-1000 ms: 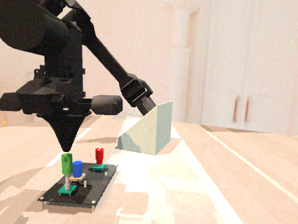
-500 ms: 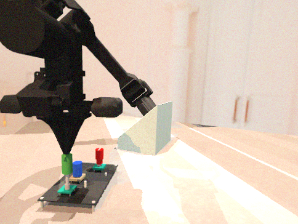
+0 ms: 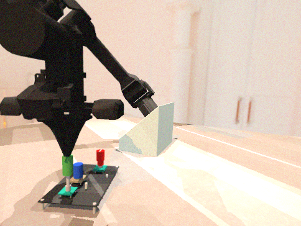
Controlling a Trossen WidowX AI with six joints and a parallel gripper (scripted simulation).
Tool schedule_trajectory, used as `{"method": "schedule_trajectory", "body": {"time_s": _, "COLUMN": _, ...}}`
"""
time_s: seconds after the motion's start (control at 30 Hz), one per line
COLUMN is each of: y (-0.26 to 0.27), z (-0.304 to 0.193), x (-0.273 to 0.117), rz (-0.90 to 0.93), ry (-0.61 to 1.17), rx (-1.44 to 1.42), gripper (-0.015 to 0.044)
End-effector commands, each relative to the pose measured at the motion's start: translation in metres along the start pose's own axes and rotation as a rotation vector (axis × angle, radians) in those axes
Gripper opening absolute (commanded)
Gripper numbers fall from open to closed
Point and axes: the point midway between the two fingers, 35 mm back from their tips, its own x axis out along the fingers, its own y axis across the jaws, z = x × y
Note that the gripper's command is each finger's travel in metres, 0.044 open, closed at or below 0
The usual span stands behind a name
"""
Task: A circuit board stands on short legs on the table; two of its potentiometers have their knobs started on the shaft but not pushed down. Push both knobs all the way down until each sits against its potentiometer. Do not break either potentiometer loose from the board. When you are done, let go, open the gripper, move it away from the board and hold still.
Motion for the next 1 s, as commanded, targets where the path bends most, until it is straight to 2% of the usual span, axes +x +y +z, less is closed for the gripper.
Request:
{"method": "schedule_trajectory", "body": {"time_s": 0.0, "y": 0.0, "z": 0.0, "x": 0.0, "rz": -0.006, "ry": 0.005, "rx": -0.006, "gripper": 0.0}}
{"method": "schedule_trajectory", "body": {"time_s": 0.97, "y": 0.0, "z": 0.0, "x": 0.013, "rz": -0.006, "ry": 0.005, "rx": -0.006, "gripper": 0.0}}
